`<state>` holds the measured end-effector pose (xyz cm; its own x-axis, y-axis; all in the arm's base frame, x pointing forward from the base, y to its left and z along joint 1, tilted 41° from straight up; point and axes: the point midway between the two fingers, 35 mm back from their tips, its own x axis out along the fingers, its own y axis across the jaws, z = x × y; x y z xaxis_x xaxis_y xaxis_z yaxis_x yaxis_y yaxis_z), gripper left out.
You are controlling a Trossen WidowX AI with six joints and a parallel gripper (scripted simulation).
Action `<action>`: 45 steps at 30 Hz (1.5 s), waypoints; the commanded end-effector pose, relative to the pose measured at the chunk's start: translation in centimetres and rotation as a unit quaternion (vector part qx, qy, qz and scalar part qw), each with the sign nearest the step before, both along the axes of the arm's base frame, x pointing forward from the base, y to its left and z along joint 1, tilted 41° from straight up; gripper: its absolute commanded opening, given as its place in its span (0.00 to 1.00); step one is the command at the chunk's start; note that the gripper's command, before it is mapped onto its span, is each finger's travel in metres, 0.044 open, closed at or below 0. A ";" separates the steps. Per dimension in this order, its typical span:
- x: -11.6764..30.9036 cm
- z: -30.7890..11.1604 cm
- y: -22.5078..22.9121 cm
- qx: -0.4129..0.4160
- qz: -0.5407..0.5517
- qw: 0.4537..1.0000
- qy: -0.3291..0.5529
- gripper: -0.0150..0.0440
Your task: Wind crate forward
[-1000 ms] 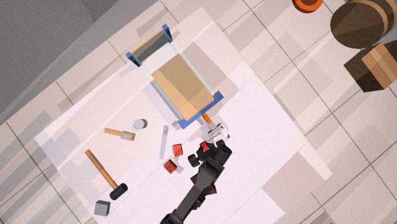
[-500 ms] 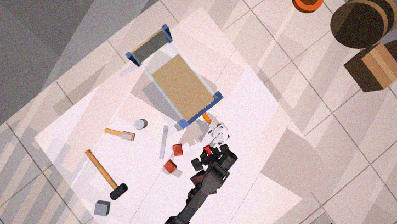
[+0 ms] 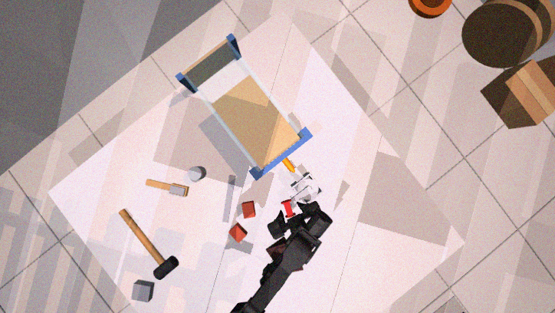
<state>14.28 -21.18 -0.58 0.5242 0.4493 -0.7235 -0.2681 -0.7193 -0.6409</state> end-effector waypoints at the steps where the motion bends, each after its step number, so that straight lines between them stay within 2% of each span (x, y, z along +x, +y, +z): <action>1: 0.0 0.0 0.0 0.000 0.001 1.000 0.002 0.92; 3: 0.0 0.0 0.0 0.000 0.001 1.000 0.002 1.00; 7: -0.1 0.7 -0.7 0.000 0.001 1.000 0.002 1.00; 14: -0.7 4.9 -4.0 0.000 0.000 1.000 0.001 1.00; 18: -0.9 5.2 -4.1 0.000 0.000 1.000 0.001 1.00; 25: -4.0 10.3 -4.9 0.001 0.000 1.000 0.002 1.00; 45: -3.7 9.6 -4.9 0.002 -0.006 1.000 0.001 1.00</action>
